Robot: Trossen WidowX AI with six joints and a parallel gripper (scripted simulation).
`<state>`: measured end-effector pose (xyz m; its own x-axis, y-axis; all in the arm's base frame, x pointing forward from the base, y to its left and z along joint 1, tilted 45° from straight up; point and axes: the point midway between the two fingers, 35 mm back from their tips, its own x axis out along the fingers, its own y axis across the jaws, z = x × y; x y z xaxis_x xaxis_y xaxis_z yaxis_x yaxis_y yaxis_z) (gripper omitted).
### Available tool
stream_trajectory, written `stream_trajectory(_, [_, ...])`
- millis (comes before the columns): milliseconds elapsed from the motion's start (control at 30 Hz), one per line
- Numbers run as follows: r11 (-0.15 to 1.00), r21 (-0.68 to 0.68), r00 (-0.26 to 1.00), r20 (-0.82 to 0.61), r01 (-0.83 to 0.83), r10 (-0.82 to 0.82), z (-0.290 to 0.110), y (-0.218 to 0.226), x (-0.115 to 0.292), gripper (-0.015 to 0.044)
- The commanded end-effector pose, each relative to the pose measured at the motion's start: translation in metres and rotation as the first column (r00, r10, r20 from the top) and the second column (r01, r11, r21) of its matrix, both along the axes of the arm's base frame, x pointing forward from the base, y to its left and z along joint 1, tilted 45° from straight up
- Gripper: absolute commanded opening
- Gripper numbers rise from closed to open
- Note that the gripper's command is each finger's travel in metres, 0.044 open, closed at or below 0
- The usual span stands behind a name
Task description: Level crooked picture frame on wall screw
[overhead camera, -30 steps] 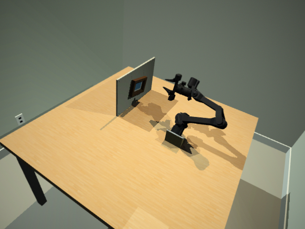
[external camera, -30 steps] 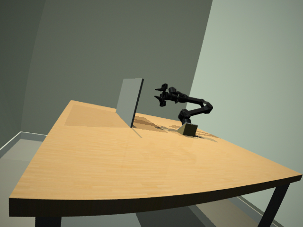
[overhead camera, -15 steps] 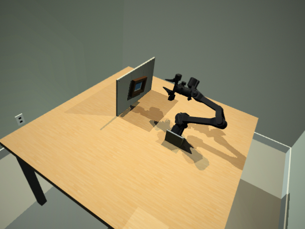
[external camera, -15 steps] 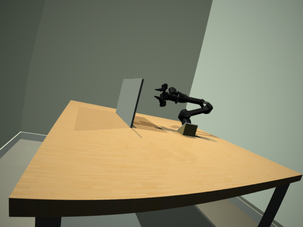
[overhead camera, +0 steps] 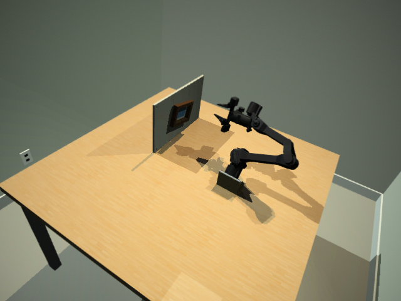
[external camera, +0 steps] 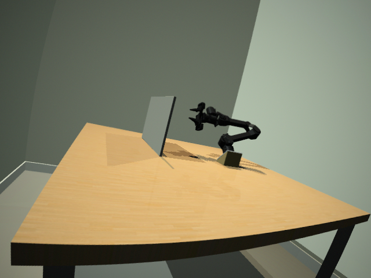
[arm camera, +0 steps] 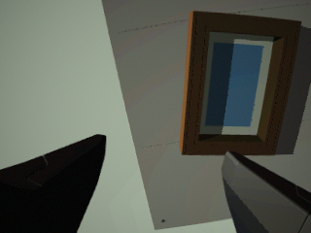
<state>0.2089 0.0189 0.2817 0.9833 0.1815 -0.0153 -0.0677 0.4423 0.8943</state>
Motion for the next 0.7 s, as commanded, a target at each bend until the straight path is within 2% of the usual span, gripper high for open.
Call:
stream_trajectory(0, [1.000,-0.016,1.000,0.002,-0.001,0.001,-0.004,-0.001,0.013,0.0260])
stream_trajectory(267, [0.995,-0.101,1.000,0.019,-0.004,0.006,-0.035,-0.005,0.071,0.0260])
stream_trajectory(667, [0.995,-0.103,1.000,0.019,-0.004,0.006,-0.040,-0.001,0.067,0.0260])
